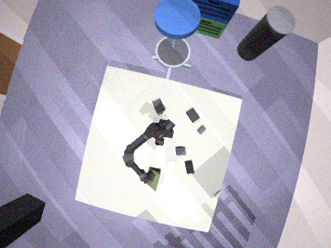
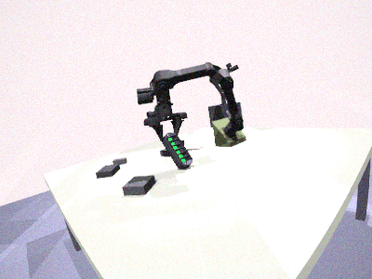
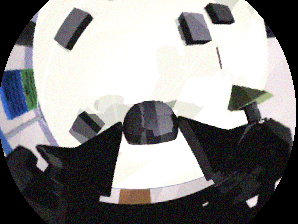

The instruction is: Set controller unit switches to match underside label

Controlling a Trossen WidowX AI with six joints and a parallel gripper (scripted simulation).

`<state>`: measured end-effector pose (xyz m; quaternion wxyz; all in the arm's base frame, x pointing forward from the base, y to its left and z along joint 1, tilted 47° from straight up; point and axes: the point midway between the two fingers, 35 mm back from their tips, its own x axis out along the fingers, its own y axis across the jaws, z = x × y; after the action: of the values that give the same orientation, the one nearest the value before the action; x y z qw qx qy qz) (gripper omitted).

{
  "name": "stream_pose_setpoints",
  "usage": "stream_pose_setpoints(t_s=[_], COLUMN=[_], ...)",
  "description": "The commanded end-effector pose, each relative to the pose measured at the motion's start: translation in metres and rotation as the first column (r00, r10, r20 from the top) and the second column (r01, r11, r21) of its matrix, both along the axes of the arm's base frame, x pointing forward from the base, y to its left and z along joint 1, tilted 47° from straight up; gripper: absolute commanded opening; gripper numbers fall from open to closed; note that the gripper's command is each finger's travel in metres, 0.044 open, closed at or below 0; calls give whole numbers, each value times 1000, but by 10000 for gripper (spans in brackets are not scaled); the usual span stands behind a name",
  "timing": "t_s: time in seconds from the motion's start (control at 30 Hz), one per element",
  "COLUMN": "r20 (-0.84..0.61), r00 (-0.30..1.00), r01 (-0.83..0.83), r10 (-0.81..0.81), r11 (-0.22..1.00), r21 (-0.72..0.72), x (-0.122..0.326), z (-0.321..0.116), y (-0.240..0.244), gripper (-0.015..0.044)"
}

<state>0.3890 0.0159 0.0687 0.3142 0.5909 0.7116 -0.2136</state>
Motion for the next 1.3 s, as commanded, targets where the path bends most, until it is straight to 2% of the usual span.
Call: stream_pose_setpoints(t_s=[0.0,1.27], r20=[-12,-11], r00=[1000,1000], r01=[-18,-18], r10=[18,18], r11=[1000,1000], r21=[9,9], x=[-2,0], z=[-6,-35], y=[7,3], gripper=[338,338])
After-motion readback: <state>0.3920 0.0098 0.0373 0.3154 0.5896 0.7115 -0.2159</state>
